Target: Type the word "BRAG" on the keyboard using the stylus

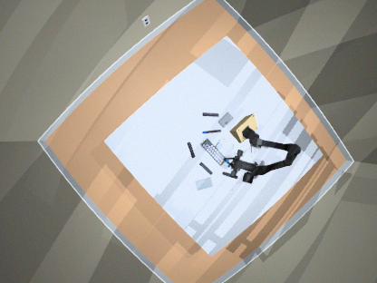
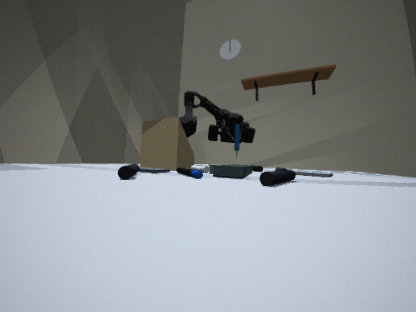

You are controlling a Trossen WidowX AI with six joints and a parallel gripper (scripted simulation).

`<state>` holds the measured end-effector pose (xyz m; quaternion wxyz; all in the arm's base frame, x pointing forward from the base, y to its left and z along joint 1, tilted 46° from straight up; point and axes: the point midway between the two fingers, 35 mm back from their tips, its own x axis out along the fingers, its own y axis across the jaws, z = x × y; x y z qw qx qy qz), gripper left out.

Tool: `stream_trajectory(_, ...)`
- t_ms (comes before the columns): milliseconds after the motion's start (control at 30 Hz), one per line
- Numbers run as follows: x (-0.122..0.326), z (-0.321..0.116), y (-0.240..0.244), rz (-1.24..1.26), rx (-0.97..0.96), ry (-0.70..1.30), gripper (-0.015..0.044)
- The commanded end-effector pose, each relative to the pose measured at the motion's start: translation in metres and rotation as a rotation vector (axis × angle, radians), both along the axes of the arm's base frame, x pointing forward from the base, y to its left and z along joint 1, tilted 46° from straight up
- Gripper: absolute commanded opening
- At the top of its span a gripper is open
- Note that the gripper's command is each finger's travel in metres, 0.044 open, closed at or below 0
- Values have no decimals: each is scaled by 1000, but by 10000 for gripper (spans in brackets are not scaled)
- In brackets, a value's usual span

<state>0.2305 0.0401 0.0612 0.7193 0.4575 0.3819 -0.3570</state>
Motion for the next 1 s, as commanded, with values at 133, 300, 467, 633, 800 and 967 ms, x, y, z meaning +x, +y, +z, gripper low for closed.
stream_trajectory(133,-2,-13,12,-4,-1,1,0)
stream_trajectory(300,-2,-14,13,-4,-1,1,53)
stream_trajectory(467,-1,-15,15,-4,-1,2,81)
stream_trajectory(633,-1,-15,15,-4,-1,2,81)
stream_trajectory(800,-1,-15,15,-4,-1,2,81)
stream_trajectory(967,-1,-14,16,-4,-1,2,81)
